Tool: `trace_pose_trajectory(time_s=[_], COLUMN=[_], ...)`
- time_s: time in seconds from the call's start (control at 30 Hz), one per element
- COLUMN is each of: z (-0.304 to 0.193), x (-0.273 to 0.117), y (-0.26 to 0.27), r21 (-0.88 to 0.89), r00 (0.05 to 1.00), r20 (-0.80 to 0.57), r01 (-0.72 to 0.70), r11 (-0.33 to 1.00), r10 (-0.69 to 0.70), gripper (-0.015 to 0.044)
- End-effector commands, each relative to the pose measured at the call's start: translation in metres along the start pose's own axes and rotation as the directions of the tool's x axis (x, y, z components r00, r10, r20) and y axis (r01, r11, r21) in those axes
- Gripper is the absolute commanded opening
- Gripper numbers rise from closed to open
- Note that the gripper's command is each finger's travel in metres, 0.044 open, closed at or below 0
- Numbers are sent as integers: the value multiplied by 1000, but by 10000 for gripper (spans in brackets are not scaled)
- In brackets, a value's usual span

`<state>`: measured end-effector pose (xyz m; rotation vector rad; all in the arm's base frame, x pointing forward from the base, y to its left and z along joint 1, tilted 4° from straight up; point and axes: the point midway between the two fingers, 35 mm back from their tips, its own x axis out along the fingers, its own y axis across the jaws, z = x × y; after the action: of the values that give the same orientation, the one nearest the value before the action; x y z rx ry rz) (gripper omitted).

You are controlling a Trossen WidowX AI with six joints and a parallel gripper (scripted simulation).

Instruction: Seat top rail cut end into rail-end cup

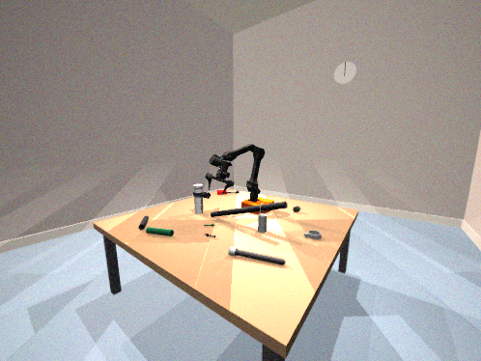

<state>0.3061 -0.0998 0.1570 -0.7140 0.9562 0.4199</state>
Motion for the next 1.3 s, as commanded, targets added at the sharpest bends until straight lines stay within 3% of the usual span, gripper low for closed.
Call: trace_pose_trajectory(time_s=[0.0, 0.23, 0.9, 1.03, 1.17, 1.27], z=[46, 57, 57, 55, 53, 50], x=[-47, -63, -62, -48, -25, -7], y=[23, 34, 34, 36, 41, 45], r21=[616, 780, 770, 614, 294, 22], r00=[999, 999, 999, 999, 987, 967], r20=[1, 4, 0, -41, -115, -171], r01=[26, 22, 22, 9, -78, -187], r11=[787, 625, 638, 789, 953, 982], r10=[-33, -39, -35, 21, 117, 188], gripper=[440, 440, 440, 440, 440, 440])
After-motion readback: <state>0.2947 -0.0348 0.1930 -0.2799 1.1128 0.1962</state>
